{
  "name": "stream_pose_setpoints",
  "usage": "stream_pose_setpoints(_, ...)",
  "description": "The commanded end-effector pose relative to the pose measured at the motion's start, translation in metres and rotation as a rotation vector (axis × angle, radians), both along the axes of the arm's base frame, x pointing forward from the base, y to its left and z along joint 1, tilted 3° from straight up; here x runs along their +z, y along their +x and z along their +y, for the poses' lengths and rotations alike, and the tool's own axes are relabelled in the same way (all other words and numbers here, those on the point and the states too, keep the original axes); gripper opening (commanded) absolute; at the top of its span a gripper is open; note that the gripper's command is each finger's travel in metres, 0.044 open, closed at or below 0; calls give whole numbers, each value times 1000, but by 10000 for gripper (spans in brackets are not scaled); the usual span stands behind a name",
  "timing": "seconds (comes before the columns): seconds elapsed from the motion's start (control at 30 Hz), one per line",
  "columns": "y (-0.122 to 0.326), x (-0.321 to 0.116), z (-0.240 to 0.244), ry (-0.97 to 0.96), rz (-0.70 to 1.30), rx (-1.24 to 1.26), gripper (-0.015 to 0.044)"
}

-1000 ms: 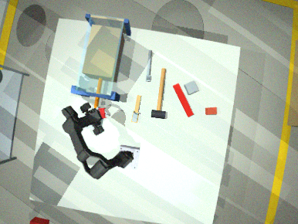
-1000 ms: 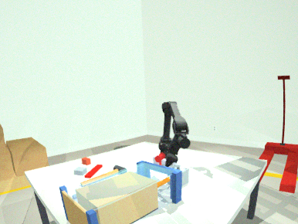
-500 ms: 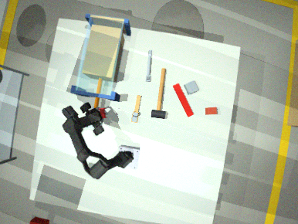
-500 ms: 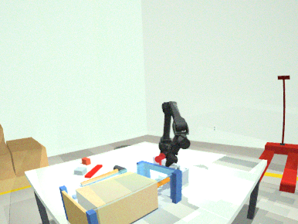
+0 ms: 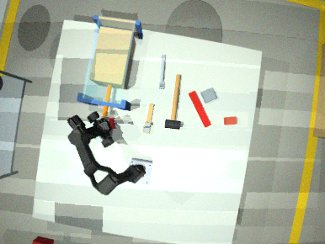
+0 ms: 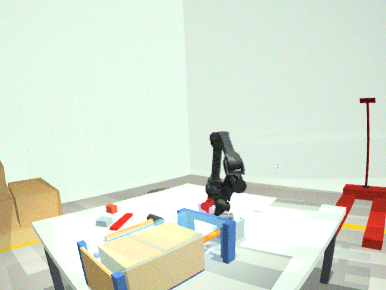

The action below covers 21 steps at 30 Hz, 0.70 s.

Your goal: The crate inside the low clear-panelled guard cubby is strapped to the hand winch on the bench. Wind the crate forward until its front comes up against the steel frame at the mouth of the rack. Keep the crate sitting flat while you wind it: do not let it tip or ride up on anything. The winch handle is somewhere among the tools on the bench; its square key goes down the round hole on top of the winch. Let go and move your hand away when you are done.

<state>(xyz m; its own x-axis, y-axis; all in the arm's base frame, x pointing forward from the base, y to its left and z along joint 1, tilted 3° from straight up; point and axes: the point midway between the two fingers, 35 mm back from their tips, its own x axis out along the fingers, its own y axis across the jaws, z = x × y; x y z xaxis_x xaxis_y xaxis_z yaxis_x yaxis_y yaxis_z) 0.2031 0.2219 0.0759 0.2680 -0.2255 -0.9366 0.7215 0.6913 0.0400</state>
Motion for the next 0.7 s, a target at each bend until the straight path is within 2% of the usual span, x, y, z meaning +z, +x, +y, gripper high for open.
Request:
stream_pose_setpoints(0.0, 0, -1, 0, 0, 0, -4, 0)
stream_pose_setpoints(0.67, -8, -5, -6, -3, 12, -168, 0)
